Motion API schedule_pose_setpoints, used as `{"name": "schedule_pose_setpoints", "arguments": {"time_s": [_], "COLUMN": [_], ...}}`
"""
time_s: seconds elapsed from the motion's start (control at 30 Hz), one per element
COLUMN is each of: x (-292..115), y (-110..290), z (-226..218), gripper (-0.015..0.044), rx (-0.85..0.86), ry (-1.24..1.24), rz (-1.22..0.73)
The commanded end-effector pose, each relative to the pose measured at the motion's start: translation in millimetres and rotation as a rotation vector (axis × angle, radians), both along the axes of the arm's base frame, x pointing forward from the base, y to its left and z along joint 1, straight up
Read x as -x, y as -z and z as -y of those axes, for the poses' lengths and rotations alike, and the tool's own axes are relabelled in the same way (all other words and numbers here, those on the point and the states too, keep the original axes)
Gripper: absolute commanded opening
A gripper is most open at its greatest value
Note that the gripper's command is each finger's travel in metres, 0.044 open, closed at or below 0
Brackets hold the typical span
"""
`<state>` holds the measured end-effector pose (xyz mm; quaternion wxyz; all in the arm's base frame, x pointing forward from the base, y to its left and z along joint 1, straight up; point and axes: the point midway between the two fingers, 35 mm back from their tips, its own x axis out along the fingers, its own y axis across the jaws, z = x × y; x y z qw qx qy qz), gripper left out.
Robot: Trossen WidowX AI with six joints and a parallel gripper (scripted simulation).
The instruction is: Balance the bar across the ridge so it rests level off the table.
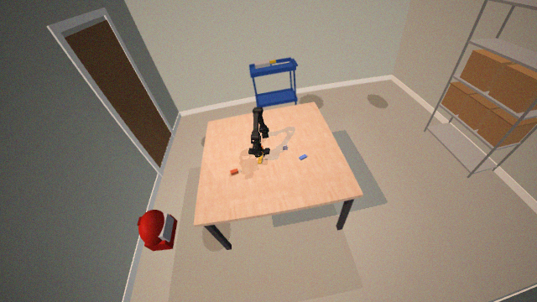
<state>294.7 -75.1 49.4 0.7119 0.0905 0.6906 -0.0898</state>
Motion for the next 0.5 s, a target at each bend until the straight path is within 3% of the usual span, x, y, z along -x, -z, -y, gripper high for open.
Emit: {"name": "schedule_pose_setpoints", "arguments": {"time_s": [0.0, 0.27, 0.47], "x": [2.2, 2.2, 0.9], "y": [2.7, 2.7, 1.1], "z": [0.3, 0.3, -0.2], "gripper": [0.0315, 0.0315, 0.0157], "rx": [0.003, 0.003, -0.001], "ry": [-0.003, -0.003, 0.000], "rz": [-0.007, -0.007, -0.003]}}
